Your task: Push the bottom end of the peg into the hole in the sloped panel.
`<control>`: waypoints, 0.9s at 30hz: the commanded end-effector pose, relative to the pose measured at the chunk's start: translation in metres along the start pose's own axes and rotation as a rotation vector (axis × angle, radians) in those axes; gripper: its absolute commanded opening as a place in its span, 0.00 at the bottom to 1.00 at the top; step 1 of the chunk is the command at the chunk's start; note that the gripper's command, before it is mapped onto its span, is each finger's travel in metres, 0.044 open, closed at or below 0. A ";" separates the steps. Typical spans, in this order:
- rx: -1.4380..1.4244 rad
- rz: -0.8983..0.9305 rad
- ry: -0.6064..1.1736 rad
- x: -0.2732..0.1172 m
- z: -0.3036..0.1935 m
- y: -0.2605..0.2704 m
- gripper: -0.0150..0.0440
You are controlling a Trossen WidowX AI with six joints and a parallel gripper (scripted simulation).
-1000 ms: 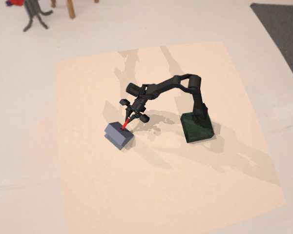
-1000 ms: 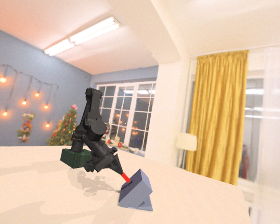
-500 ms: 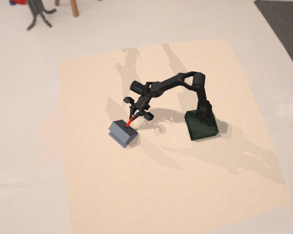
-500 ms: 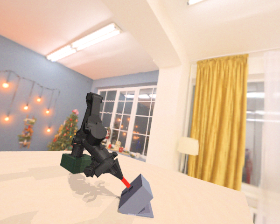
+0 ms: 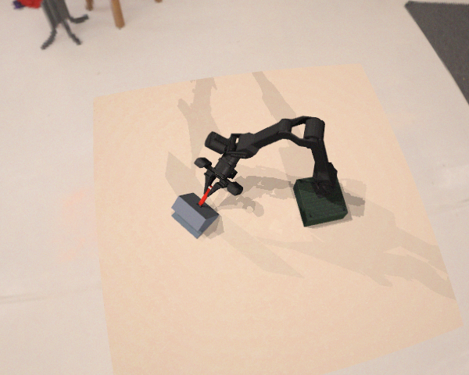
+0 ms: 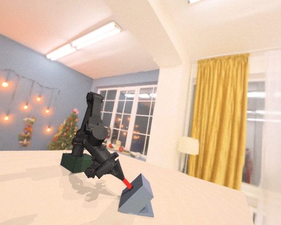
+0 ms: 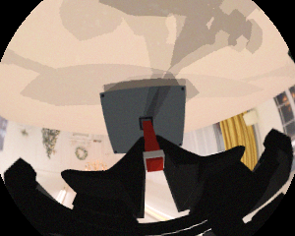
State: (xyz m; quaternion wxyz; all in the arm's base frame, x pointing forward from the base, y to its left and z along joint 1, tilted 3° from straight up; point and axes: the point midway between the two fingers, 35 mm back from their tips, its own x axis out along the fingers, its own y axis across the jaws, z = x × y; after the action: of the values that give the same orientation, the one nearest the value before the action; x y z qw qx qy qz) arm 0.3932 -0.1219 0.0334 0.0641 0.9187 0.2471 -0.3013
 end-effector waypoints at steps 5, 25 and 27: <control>0.001 0.006 0.000 0.005 -0.001 0.002 0.25; 0.001 0.006 0.001 0.018 0.000 0.002 0.25; 0.001 0.006 0.001 0.020 0.000 0.002 0.25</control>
State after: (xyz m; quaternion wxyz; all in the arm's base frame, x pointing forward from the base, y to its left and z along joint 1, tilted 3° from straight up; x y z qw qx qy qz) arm 0.4059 -0.1157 0.0234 0.0647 0.9191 0.2469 -0.3002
